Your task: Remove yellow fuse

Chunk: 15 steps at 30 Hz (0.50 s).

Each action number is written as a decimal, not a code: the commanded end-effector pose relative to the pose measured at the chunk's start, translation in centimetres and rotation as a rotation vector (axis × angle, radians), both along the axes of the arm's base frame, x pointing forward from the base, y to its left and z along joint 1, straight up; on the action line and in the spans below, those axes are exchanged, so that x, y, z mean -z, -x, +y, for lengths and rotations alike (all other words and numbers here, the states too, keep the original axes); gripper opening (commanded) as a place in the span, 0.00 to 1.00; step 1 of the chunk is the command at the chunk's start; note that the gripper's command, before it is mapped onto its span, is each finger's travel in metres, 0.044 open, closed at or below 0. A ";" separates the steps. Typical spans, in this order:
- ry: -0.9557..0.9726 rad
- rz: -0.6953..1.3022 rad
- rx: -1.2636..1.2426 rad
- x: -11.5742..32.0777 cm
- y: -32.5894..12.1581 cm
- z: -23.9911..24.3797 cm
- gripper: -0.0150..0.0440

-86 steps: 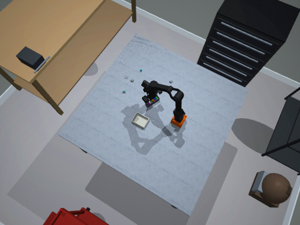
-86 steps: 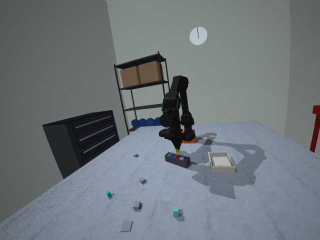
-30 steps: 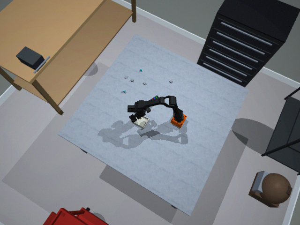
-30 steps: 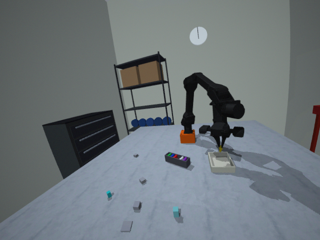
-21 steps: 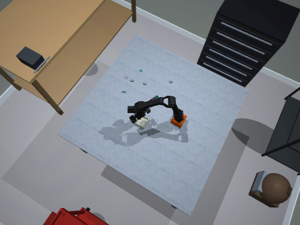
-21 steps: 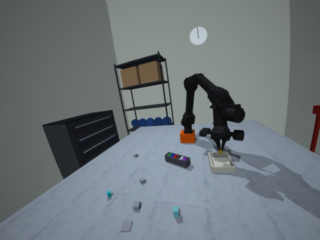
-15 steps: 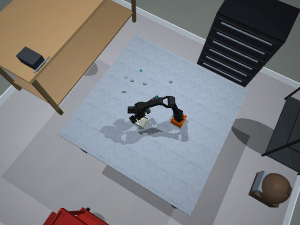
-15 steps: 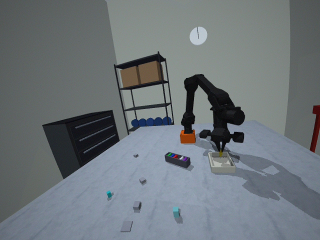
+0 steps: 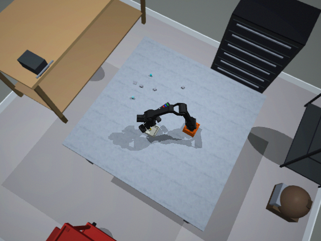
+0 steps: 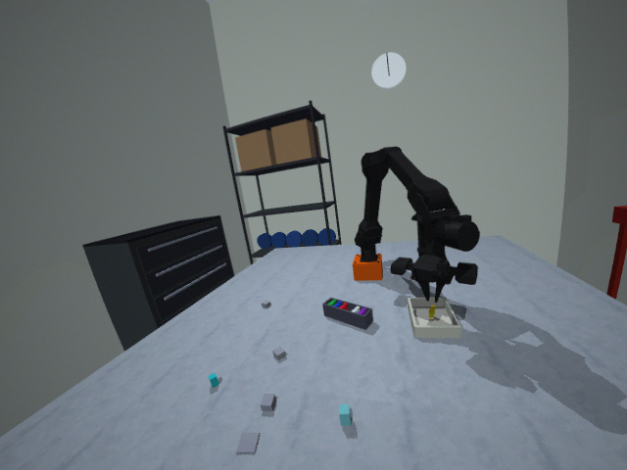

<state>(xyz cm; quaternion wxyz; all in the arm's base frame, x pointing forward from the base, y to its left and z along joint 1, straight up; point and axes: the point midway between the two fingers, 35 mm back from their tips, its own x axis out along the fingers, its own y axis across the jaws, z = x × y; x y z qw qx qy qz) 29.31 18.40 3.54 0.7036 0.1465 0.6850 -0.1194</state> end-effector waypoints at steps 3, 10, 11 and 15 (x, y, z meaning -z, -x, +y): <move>0.000 -0.001 0.000 0.0 0.0 0.0 0.61; 0.005 0.003 0.004 -2.5 0.1 -0.1 0.81; 0.007 0.004 0.005 -3.4 0.1 -0.2 0.81; 0.008 0.005 0.006 -3.7 0.2 -0.2 0.81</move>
